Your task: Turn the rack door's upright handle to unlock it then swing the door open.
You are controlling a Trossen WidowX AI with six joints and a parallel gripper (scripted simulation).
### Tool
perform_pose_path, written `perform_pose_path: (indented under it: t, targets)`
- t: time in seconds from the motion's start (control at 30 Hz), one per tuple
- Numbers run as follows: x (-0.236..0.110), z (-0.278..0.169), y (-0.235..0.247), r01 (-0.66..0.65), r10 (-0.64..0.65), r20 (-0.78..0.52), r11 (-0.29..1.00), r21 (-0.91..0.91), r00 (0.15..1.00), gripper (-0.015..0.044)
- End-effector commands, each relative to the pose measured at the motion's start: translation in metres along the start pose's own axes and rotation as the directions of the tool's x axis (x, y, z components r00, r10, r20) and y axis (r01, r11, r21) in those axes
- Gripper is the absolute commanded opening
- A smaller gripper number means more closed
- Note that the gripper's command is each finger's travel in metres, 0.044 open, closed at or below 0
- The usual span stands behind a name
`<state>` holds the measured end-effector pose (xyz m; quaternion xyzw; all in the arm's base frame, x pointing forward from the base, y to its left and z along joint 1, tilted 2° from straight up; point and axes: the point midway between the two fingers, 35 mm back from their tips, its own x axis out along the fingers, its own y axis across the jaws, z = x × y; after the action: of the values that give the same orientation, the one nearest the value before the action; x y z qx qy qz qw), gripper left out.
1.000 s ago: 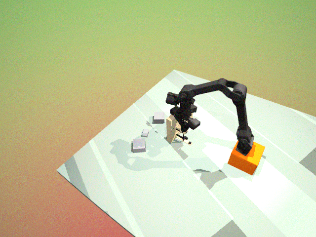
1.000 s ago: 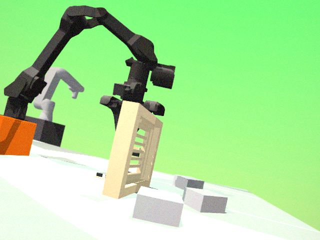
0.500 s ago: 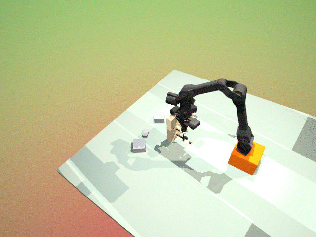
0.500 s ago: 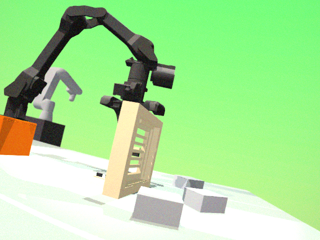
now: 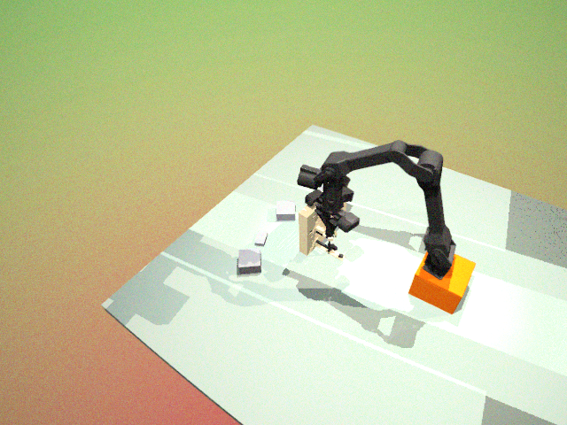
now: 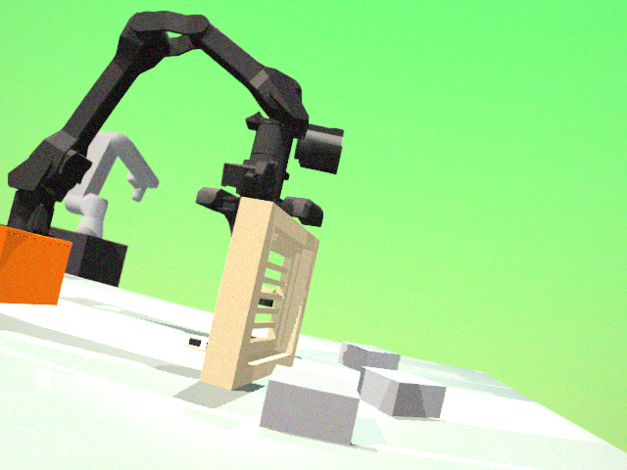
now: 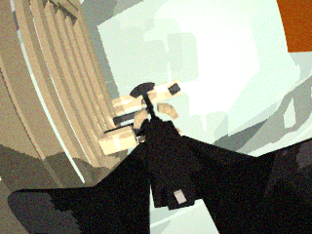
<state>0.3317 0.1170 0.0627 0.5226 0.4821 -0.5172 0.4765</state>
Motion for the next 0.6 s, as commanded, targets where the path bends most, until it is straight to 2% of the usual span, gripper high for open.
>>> perform_pose_path:
  t: [0.0,0.1,0.57]
  targets:
    - [0.000,0.000,0.000,0.000,0.000,0.002,1.000,0.003,1.000,0.0016]
    - [0.000,0.001,-0.001,0.000,0.000,0.002,1.000,-0.011,1.000,0.0016]
    - [0.000,0.008,-0.013,0.002,-0.001,0.003,0.956,-0.294,1.000,0.0016]
